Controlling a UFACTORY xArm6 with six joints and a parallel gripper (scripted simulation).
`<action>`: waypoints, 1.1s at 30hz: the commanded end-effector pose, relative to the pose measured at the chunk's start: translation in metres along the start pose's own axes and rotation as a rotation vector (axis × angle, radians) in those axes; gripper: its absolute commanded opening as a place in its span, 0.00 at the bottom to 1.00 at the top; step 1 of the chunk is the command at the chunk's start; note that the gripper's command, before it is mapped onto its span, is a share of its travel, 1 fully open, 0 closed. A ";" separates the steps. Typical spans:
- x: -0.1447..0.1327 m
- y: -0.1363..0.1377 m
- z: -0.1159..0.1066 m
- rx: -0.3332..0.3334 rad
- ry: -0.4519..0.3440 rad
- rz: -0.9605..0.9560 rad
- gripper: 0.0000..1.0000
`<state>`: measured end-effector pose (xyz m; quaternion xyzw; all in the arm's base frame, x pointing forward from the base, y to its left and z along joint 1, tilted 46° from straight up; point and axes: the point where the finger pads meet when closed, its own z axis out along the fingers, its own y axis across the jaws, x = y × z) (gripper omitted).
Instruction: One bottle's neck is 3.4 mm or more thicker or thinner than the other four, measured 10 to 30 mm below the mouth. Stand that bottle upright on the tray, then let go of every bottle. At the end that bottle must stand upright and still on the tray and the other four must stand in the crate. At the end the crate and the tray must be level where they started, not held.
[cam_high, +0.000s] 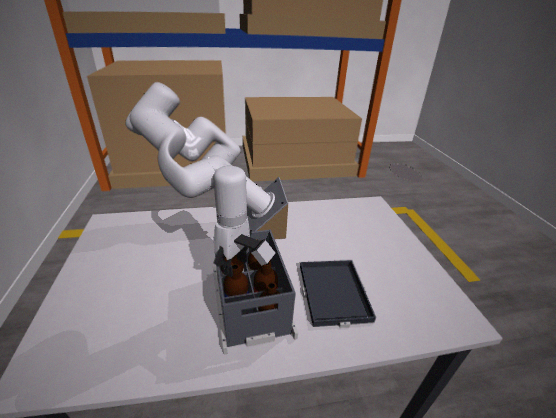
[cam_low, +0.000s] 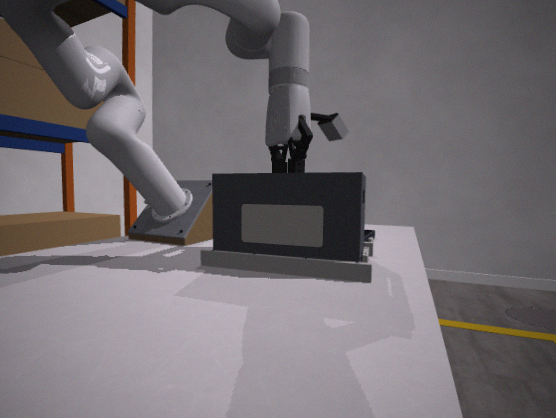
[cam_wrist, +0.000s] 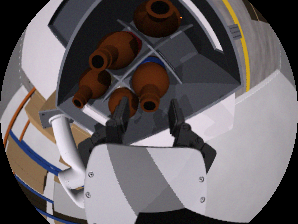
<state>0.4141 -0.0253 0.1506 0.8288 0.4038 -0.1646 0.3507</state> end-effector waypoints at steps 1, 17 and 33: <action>0.001 0.001 0.004 -0.002 0.003 0.001 0.65; 0.001 0.001 0.017 -0.002 0.003 0.001 0.65; 0.001 0.001 0.019 -0.002 0.003 0.001 0.65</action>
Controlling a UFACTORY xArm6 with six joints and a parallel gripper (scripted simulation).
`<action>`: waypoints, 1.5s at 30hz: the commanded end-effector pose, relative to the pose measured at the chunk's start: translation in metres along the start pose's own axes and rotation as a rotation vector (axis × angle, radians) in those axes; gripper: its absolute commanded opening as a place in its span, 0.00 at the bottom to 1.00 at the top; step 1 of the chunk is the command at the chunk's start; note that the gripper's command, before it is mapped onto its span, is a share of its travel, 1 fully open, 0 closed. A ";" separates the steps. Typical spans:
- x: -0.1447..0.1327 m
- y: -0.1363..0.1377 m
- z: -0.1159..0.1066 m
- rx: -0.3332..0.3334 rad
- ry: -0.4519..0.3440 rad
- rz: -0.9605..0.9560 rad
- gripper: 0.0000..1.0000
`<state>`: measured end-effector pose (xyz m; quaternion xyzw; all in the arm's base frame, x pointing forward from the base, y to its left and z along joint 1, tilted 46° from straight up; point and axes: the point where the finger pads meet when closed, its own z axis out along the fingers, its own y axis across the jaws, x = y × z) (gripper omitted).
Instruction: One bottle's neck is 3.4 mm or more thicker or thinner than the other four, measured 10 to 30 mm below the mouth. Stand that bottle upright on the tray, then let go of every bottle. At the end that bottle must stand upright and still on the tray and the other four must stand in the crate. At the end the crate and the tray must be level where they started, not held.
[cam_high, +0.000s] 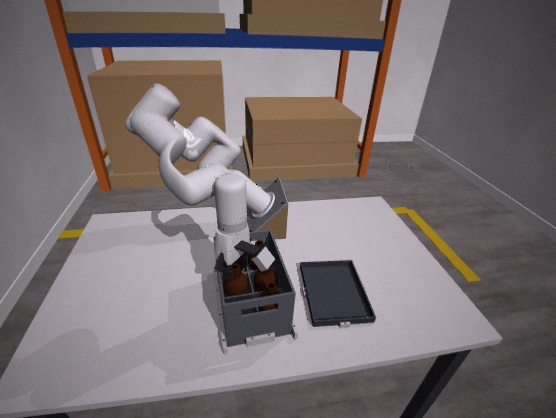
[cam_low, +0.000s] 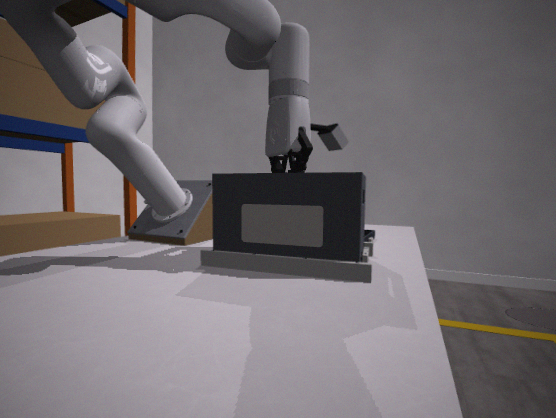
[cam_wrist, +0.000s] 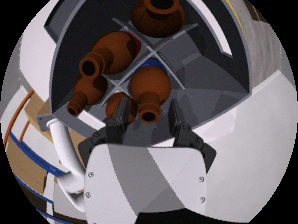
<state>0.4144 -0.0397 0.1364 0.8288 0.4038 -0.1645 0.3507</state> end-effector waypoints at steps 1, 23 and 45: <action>0.001 0.001 -0.001 -0.002 0.003 0.001 0.65; 0.001 0.001 -0.001 -0.002 0.003 0.001 0.00; 0.001 0.001 -0.001 -0.002 0.003 0.001 0.00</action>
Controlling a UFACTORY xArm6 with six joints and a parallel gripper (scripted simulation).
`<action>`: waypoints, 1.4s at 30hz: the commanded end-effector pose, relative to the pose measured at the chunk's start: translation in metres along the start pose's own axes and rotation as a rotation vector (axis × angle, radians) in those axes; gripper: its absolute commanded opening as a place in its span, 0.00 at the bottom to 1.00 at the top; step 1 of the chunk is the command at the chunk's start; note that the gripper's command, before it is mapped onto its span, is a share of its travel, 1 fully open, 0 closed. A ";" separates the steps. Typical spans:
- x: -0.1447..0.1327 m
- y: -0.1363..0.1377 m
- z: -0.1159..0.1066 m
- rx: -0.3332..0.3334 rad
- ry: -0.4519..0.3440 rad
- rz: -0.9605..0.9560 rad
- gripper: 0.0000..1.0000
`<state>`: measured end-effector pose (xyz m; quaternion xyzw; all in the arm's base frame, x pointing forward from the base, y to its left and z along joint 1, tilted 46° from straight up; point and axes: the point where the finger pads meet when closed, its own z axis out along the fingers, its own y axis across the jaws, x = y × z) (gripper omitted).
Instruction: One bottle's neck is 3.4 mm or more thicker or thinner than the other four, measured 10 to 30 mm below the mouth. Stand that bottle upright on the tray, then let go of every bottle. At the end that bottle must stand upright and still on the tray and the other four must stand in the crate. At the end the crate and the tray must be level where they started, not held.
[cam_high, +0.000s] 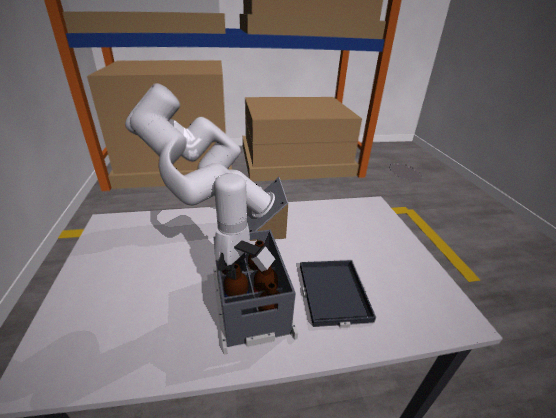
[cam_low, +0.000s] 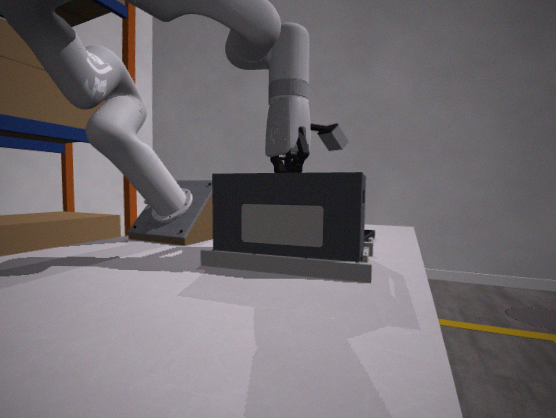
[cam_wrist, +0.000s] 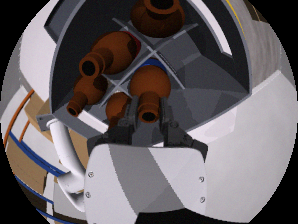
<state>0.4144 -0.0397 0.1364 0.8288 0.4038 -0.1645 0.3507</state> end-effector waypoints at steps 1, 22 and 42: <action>0.001 0.001 -0.001 -0.002 0.003 0.001 0.00; 0.001 0.001 -0.001 -0.002 0.003 0.001 0.65; 0.001 0.001 -0.001 -0.002 0.003 0.001 0.65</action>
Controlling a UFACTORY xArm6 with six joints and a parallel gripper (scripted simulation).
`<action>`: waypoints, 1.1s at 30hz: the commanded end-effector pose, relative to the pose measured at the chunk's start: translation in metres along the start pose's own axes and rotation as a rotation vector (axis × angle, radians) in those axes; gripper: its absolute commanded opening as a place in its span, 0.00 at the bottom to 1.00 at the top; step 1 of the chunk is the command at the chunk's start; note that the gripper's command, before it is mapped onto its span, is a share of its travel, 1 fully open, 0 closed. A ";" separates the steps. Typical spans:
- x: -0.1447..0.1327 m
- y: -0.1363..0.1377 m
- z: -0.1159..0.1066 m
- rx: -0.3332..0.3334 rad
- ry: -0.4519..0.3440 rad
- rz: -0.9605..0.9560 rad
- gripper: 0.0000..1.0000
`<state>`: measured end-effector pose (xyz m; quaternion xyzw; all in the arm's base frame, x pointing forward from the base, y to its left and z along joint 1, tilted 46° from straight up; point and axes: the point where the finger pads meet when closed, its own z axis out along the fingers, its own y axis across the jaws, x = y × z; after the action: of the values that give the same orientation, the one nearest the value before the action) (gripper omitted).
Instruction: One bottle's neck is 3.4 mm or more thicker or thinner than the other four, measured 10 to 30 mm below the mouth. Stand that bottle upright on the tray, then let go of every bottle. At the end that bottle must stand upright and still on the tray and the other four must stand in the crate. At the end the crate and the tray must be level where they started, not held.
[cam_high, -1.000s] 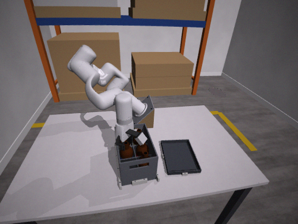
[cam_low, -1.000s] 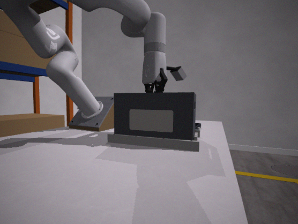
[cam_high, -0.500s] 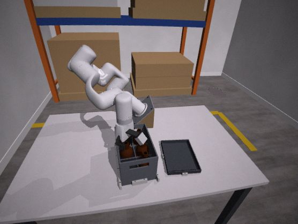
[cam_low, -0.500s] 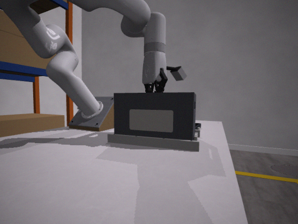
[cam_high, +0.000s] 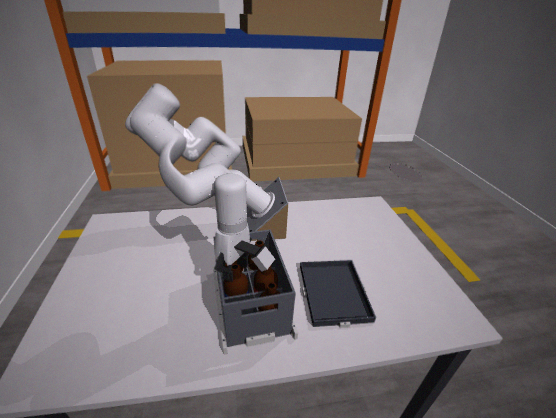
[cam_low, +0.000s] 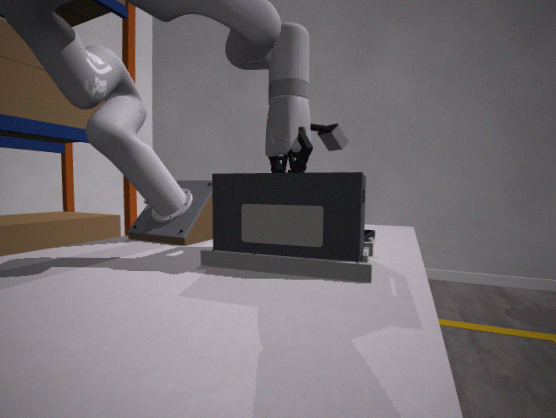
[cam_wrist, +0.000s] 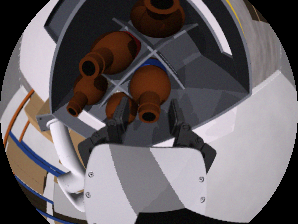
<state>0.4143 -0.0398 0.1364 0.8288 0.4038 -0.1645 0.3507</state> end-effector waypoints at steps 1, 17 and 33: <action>0.001 0.001 -0.001 -0.002 0.003 0.001 0.65; 0.001 0.001 -0.022 -0.002 0.003 0.001 0.65; 0.000 0.001 -0.068 -0.002 0.003 0.001 0.65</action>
<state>0.4137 0.0019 0.1772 0.8288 0.4040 -0.1642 0.3506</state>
